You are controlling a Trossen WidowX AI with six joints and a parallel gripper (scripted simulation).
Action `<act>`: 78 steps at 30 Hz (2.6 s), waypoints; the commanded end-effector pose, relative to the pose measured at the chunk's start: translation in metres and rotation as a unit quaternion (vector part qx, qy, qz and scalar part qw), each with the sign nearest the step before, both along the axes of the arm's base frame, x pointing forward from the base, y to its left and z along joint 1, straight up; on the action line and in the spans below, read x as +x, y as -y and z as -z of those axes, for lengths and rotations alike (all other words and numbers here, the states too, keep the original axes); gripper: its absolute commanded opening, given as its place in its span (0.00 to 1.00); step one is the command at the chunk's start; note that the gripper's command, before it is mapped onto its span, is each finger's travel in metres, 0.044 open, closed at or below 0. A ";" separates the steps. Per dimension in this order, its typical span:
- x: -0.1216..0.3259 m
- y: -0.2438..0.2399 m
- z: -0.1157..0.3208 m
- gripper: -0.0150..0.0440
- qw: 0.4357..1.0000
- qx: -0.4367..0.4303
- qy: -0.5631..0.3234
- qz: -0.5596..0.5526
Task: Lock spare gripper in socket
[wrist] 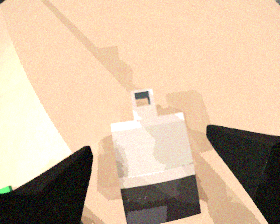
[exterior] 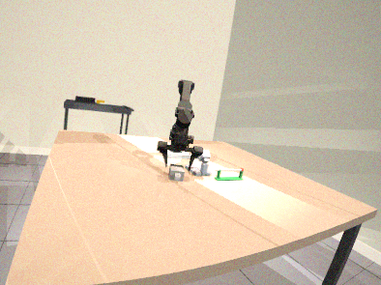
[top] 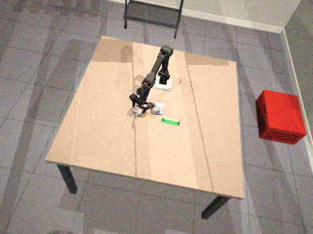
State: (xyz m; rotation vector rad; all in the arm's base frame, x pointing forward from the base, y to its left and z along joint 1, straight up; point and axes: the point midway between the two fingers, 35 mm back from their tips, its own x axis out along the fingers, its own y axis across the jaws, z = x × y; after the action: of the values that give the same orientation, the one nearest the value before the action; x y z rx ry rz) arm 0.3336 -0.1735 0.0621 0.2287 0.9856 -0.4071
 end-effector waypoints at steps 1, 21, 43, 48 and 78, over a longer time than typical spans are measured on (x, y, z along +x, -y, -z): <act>-0.003 -0.001 0.011 1.00 1.000 0.003 -0.007 -0.001; -0.004 -0.001 0.039 1.00 1.000 0.003 -0.007 -0.001; -0.003 -0.001 0.037 0.49 1.000 0.003 -0.007 -0.001; -0.001 0.000 0.019 0.26 1.000 0.003 -0.007 -0.001; -0.010 -0.004 -0.074 0.25 1.000 0.008 -0.015 0.001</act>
State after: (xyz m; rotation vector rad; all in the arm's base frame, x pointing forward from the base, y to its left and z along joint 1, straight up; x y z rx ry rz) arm 0.3234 -0.1694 0.1359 0.2405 1.0200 -0.4057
